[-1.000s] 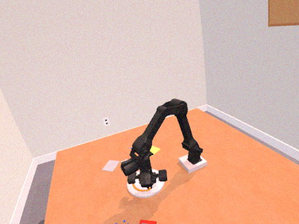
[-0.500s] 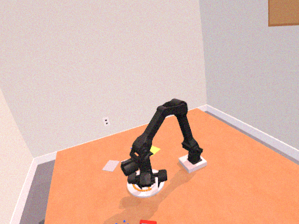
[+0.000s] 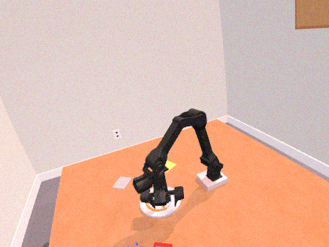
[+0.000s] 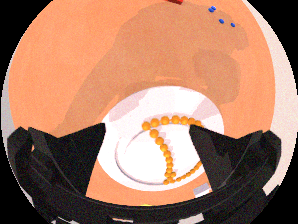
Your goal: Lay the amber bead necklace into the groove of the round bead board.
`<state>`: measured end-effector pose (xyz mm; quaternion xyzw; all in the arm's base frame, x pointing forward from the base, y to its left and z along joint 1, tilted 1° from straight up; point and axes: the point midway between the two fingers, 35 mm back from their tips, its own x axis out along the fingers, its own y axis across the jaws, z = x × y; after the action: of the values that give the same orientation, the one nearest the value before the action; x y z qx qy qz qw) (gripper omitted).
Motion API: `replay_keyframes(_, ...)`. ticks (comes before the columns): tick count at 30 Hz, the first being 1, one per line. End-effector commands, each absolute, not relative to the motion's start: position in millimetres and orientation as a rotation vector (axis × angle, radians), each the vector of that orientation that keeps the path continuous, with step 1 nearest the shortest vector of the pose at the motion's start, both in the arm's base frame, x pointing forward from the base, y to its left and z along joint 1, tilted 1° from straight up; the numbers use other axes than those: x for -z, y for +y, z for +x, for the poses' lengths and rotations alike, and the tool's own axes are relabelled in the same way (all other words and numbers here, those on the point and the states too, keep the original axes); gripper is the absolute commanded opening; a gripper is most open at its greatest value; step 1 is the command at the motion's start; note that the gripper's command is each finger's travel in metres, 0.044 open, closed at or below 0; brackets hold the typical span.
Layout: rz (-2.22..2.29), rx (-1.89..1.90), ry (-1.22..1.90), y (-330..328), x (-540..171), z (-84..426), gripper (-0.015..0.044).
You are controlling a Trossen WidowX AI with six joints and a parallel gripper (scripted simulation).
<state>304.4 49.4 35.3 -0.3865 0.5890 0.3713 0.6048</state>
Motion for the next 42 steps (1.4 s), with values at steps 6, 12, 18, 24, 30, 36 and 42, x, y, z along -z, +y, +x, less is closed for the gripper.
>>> replay_keyframes(6,-0.886,-0.852,1.366,48.2,-36.1,304.4,0.0414)
replay_keyframes(12,-0.798,-0.752,1.399,8.3,-48.0,308.0,0.0256)
replay_keyframes(18,-0.694,-0.648,1.439,-35.5,-61.1,303.7,0.012)
replay_keyframes(24,-0.634,-0.592,1.461,-59.0,-68.3,298.0,0.012)
replay_keyframes(30,-0.634,-0.592,1.461,-59.2,-57.0,298.4,0.012)
replay_keyframes(36,-0.636,-0.59,1.458,-57.6,-59.3,299.7,0.012)
replay_keyframes(42,-0.635,-0.591,1.459,-58.3,-50.4,299.9,0.012)
